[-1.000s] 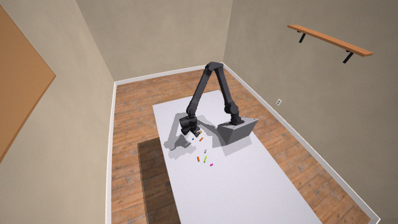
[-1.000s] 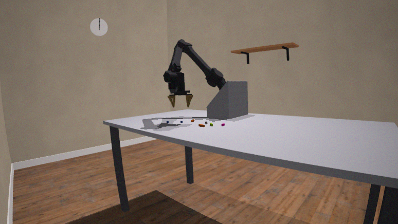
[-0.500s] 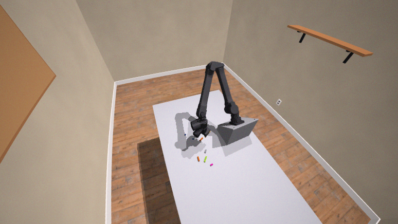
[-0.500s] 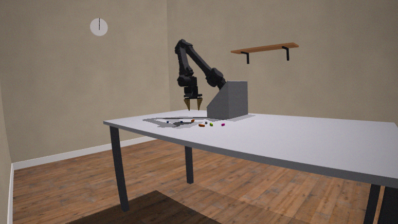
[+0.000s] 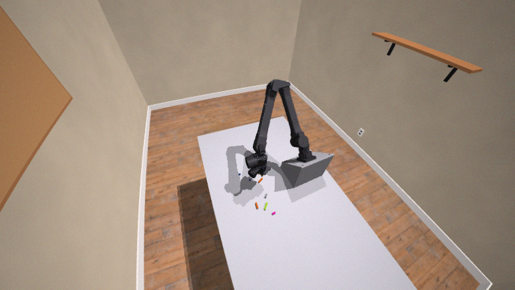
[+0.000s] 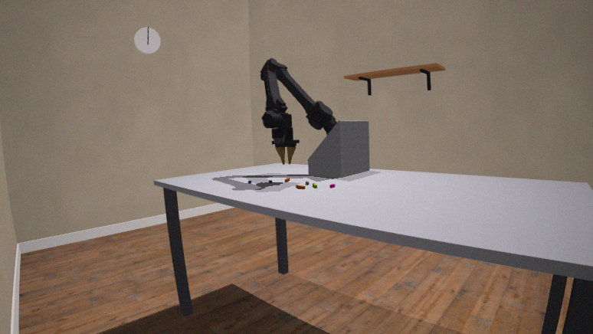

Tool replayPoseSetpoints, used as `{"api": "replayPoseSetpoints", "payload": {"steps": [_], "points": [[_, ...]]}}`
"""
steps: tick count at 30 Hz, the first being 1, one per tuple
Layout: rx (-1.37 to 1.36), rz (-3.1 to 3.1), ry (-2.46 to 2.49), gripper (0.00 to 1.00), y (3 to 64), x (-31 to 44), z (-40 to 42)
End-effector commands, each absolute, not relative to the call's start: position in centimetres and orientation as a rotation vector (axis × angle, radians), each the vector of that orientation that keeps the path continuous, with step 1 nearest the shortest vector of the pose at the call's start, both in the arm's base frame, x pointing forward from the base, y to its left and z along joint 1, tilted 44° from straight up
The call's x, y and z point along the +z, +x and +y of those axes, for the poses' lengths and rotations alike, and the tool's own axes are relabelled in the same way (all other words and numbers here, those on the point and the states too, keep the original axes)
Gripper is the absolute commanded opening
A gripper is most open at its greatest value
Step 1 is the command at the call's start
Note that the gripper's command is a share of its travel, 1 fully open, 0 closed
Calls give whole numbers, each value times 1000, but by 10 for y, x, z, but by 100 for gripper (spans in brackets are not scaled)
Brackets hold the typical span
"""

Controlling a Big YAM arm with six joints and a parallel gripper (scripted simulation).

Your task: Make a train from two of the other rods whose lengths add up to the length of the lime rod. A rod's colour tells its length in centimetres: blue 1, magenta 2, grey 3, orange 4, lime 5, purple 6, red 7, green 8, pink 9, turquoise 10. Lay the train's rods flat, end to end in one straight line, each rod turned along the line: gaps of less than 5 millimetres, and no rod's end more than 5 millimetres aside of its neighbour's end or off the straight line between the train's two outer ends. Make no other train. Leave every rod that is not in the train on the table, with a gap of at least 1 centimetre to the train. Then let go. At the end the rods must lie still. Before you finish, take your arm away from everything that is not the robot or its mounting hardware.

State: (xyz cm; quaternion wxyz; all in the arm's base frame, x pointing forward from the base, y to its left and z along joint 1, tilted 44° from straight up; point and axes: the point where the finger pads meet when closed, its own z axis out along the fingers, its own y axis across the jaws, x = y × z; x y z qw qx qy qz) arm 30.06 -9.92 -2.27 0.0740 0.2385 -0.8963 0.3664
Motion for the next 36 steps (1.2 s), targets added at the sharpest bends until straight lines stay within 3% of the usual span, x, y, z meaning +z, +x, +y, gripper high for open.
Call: {"api": "replayPoseSetpoints", "payload": {"steps": [1,36], "points": [[1109,-2693,755,24,311,-19,-93],[1099,-2689,724,24,304,-30,-107]]}}
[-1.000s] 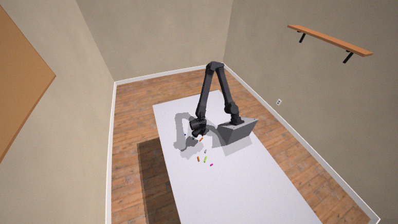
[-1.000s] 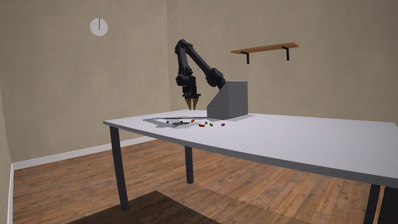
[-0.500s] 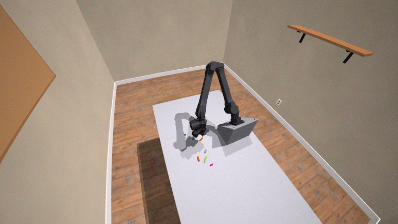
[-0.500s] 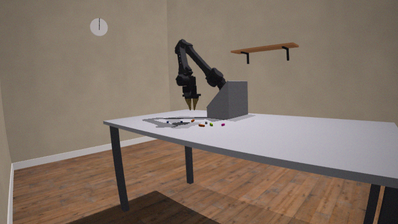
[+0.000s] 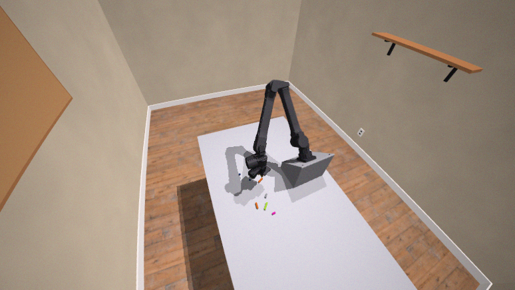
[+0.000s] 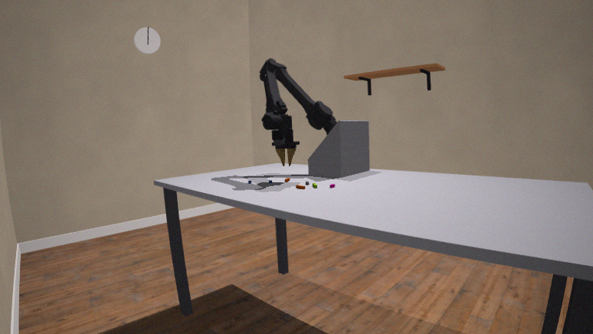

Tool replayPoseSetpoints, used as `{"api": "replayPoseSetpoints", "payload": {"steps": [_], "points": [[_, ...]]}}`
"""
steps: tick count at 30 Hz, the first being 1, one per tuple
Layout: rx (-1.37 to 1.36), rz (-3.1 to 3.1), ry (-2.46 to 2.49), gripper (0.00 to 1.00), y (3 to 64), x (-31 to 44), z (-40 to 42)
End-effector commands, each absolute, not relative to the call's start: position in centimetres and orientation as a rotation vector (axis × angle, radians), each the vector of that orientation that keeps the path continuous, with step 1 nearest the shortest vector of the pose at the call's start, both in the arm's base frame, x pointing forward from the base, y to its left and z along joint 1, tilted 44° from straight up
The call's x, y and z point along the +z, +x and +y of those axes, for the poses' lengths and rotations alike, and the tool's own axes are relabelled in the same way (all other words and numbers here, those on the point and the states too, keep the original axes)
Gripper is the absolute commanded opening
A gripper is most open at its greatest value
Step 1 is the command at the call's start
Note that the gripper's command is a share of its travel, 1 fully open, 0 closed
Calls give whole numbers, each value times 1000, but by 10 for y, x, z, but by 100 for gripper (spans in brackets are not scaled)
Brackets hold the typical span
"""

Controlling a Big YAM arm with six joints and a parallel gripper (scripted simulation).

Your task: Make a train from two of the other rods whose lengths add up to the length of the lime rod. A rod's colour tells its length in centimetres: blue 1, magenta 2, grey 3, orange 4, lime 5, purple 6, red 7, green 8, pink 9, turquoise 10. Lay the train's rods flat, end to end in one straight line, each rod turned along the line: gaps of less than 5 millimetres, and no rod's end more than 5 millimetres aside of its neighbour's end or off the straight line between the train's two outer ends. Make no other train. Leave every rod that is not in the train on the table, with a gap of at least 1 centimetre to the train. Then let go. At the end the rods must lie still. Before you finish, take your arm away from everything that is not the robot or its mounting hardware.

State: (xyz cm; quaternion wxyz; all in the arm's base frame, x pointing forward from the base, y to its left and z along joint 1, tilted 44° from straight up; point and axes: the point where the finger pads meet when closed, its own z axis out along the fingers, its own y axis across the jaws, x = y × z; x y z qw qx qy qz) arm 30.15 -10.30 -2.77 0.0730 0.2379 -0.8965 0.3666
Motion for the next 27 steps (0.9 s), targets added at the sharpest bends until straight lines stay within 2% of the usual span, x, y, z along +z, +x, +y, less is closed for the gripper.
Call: {"api": "replayPoseSetpoints", "payload": {"steps": [1,27], "points": [[1097,-2685,725,24,302,-32,-108],[1094,-2687,726,24,304,-58,-132]]}}
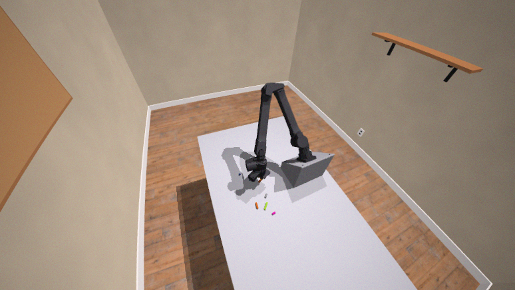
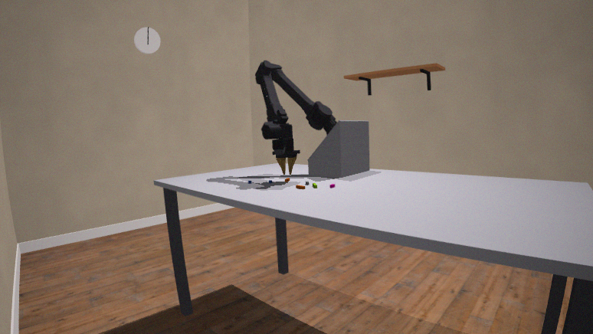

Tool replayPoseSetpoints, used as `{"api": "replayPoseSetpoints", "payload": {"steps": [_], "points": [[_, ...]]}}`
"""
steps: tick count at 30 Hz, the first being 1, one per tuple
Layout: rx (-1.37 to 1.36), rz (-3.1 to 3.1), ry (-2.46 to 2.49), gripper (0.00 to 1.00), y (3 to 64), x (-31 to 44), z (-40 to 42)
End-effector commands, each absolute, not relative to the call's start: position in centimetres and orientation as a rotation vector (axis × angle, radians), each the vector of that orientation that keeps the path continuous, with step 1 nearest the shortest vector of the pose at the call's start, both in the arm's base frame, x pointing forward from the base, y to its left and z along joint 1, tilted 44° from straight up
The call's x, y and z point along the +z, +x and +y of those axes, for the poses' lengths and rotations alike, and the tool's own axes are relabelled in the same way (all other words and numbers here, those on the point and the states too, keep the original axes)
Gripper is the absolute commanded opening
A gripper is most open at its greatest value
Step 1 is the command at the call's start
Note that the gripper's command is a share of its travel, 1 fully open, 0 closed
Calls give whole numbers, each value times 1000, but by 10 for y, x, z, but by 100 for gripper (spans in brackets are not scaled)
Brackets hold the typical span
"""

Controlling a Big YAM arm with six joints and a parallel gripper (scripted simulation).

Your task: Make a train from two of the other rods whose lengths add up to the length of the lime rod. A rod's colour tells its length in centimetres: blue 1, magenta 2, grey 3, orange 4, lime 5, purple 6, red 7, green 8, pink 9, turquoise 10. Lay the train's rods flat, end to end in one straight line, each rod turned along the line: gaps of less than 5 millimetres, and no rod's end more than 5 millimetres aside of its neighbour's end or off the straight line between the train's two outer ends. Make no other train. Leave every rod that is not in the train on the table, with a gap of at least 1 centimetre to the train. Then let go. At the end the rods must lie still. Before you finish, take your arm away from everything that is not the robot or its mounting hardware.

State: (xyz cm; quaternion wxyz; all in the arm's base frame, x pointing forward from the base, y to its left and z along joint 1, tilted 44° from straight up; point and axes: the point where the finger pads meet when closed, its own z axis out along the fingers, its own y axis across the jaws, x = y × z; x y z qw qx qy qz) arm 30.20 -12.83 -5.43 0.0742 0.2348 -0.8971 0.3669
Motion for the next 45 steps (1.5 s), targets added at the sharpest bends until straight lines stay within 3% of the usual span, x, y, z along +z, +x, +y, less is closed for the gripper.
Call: {"api": "replayPoseSetpoints", "payload": {"steps": [1,45], "points": [[1094,-2687,726,24,303,-58,-133],[1098,-2688,730,24,305,-61,-136]]}}
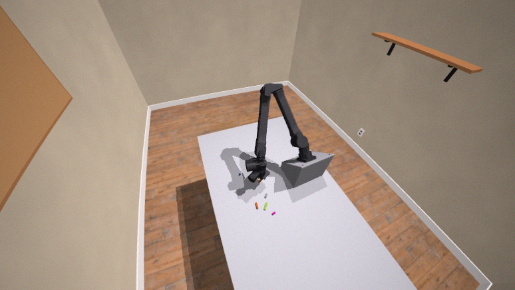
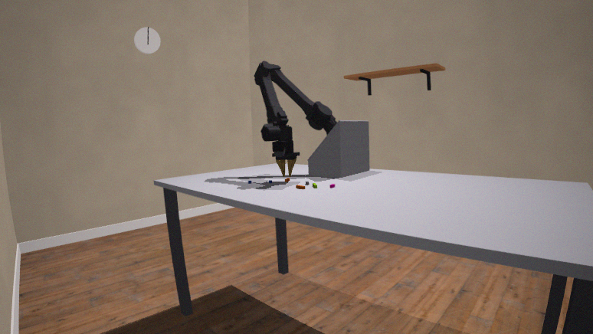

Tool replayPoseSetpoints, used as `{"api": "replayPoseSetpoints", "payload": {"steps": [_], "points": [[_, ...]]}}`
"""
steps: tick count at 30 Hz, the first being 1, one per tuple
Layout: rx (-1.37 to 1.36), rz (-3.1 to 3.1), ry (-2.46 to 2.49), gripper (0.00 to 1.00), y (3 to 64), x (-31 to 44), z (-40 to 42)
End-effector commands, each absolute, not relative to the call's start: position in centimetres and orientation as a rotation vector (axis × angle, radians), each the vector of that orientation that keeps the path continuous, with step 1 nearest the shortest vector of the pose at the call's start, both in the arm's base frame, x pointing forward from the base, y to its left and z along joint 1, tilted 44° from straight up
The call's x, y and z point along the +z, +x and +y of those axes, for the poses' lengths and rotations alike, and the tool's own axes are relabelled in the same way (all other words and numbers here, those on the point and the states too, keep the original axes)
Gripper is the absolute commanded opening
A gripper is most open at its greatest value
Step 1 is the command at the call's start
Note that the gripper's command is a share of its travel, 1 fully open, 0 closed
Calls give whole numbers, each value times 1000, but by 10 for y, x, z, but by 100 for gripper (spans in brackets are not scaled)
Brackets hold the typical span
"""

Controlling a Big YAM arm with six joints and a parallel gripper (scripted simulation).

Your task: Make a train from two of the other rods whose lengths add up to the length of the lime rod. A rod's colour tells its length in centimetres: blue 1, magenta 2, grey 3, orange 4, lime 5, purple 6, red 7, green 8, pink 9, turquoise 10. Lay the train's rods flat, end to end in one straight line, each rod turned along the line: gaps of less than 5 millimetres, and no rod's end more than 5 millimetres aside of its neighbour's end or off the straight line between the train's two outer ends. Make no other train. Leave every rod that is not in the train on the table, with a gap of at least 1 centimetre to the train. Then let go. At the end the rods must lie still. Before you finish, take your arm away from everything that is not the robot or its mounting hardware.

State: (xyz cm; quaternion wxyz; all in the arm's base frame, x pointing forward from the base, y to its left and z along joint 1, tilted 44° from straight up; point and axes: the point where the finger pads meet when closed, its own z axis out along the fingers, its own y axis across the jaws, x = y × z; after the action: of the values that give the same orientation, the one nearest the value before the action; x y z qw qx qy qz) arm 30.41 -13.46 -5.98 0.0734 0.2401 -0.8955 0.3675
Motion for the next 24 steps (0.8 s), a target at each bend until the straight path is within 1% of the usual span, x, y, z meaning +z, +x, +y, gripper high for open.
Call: {"api": "replayPoseSetpoints", "payload": {"steps": [1,24], "points": [[1098,-2688,730,24,305,-61,-136],[1108,-2700,725,24,303,-56,-138]]}}
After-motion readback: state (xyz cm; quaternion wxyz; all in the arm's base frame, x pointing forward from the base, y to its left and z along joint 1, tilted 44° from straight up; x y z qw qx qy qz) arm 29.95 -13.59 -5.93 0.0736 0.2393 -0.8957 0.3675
